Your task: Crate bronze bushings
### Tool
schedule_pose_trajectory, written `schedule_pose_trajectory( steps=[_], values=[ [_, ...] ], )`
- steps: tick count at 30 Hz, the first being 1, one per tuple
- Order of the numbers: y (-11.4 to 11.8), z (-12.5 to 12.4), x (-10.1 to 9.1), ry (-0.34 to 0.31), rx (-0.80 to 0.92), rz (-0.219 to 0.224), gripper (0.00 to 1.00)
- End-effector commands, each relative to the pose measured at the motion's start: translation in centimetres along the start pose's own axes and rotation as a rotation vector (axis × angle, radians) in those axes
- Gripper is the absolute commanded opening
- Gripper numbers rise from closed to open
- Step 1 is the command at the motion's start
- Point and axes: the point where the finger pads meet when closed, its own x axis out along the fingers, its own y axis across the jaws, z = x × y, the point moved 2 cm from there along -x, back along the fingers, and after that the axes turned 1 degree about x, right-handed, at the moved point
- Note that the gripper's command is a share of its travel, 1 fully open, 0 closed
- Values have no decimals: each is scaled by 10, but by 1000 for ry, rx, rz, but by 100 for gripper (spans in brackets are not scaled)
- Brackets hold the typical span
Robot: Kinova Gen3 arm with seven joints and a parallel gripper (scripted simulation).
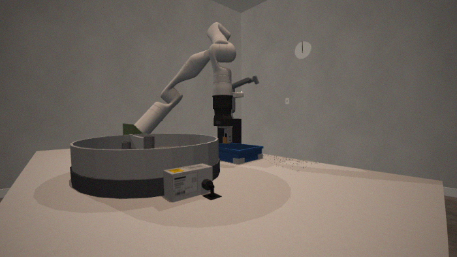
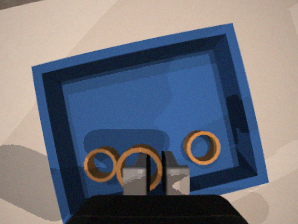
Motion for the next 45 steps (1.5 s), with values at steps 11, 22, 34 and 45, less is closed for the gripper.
schedule_pose_trajectory(
  steps=[11,22,34,45],
  values=[
    [-1,0,6,1,1,-6,0],
    [-1,0,11,1,1,-6,0],
    [-1,0,20,1,1,-6,0],
    [-1,0,23,1,1,-6,0]
  ],
)
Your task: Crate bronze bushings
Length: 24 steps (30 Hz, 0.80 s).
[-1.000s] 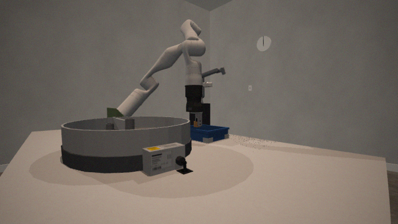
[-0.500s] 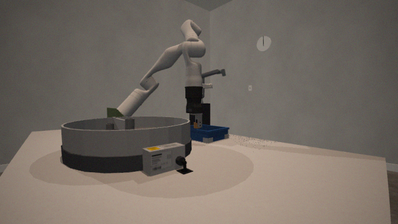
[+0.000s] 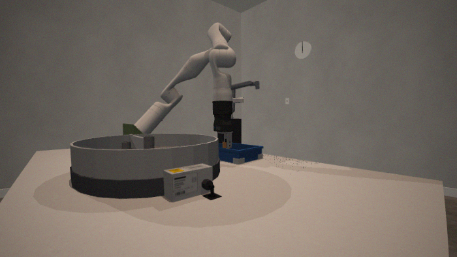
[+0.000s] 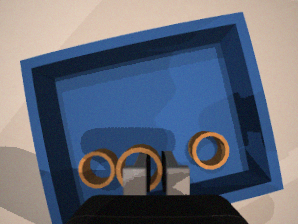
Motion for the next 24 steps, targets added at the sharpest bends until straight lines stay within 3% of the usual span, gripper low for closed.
schedule_pose_trajectory(
  steps=[1,24],
  values=[
    [0,0,4,0,0,-1,0],
    [0,0,15,0,0,-1,0]
  ],
)
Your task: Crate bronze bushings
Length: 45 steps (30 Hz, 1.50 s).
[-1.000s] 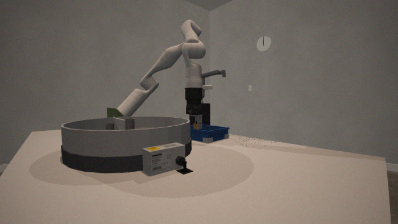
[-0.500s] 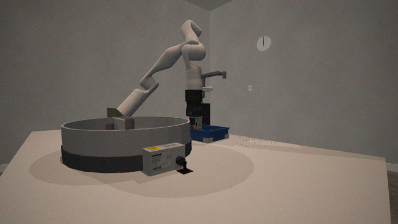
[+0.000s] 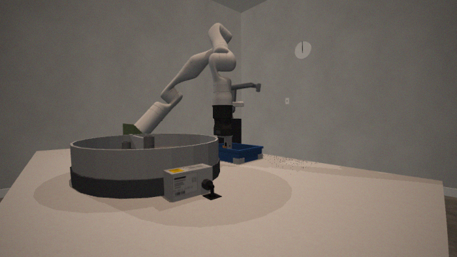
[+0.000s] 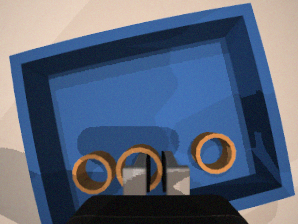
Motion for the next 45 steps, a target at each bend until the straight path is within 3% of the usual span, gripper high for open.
schedule_pose_trajectory(
  steps=[1,45],
  values=[
    [0,0,0,0,1,0,0],
    [0,0,19,0,1,-1,0]
  ],
)
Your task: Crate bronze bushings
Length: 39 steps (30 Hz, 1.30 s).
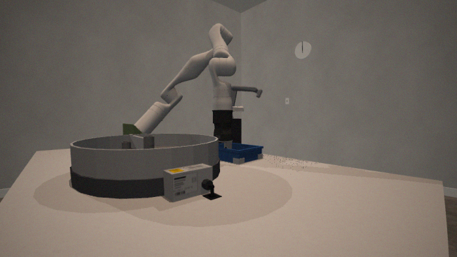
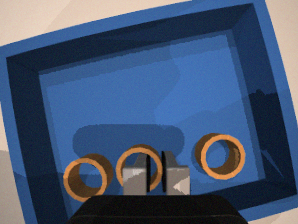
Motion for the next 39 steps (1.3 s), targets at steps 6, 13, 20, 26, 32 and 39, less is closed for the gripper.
schedule_pose_trajectory(
  steps=[6,13,20,26,32,39],
  values=[
    [0,0,2,0,0,0,0],
    [0,0,2,0,0,0,0],
    [0,0,2,0,0,0,42],
    [0,0,2,0,0,0,42],
    [0,0,2,0,0,0,42],
    [0,0,2,0,0,0,42]
  ],
)
